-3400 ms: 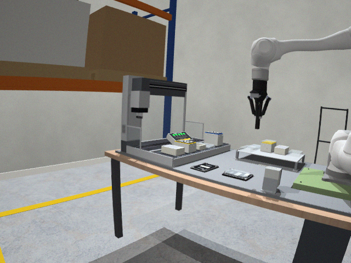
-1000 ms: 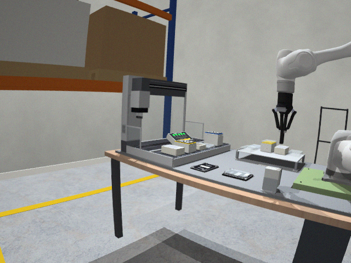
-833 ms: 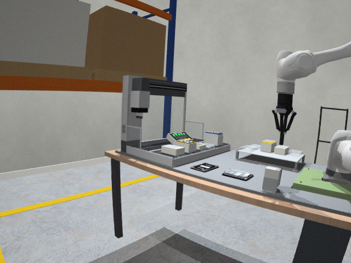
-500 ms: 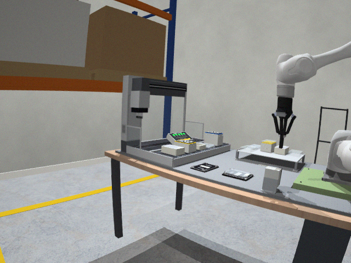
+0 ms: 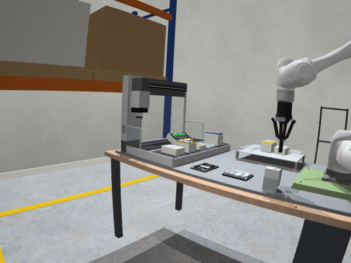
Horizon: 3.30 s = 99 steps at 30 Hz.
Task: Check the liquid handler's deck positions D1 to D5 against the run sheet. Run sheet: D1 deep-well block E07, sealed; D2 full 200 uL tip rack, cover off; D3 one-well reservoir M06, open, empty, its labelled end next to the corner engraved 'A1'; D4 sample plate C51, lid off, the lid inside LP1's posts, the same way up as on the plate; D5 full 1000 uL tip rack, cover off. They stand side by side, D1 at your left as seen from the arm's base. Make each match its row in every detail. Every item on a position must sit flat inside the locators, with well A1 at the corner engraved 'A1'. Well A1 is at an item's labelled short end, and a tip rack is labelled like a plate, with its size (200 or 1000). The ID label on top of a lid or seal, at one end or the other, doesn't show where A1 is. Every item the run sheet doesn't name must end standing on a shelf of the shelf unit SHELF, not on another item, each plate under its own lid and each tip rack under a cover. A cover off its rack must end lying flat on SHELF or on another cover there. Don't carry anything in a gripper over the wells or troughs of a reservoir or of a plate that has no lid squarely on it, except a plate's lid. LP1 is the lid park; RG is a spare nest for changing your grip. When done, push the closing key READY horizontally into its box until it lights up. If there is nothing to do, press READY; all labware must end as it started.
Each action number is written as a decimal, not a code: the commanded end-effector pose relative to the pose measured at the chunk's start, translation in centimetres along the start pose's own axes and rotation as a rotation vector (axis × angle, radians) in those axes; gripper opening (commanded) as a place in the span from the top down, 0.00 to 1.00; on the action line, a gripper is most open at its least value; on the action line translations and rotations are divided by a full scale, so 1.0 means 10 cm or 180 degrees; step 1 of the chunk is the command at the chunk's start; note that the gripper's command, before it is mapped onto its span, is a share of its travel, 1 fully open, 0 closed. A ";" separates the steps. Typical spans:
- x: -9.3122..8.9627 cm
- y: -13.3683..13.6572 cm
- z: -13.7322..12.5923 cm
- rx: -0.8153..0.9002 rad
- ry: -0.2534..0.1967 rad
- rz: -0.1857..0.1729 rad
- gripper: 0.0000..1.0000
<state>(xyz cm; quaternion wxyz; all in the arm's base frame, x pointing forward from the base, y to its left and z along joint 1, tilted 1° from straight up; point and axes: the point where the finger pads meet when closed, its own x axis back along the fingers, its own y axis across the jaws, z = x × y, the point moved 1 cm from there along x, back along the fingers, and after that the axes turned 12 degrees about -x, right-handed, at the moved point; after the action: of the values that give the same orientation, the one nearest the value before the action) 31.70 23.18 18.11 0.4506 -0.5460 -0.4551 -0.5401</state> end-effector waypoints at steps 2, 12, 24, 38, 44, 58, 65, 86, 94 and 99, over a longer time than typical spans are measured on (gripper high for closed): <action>-0.06 0.00 0.00 0.0000 0.0003 -0.0001 0.90; -0.20 0.00 0.00 0.0000 0.0003 -0.0001 0.90; -0.36 0.00 0.00 0.0000 0.0003 -0.0001 0.90; -0.56 0.00 0.00 0.0000 0.0003 -0.0001 0.90; -0.66 0.00 0.00 0.0000 0.0003 -0.0001 0.90; -0.86 0.00 0.00 -0.0001 0.0003 -0.0001 0.90; -0.98 0.00 0.00 -0.0001 0.0003 -0.0001 0.90; -1.16 0.00 0.02 0.0000 0.0003 -0.0001 0.90; -1.16 -0.02 0.12 -0.0001 0.0003 -0.0001 0.90; -1.16 -0.04 0.20 -0.0001 0.0003 -0.0001 0.90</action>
<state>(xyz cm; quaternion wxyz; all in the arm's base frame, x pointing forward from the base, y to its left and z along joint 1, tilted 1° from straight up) 31.62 24.70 6.46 0.4507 -0.5460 -0.4551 -0.5401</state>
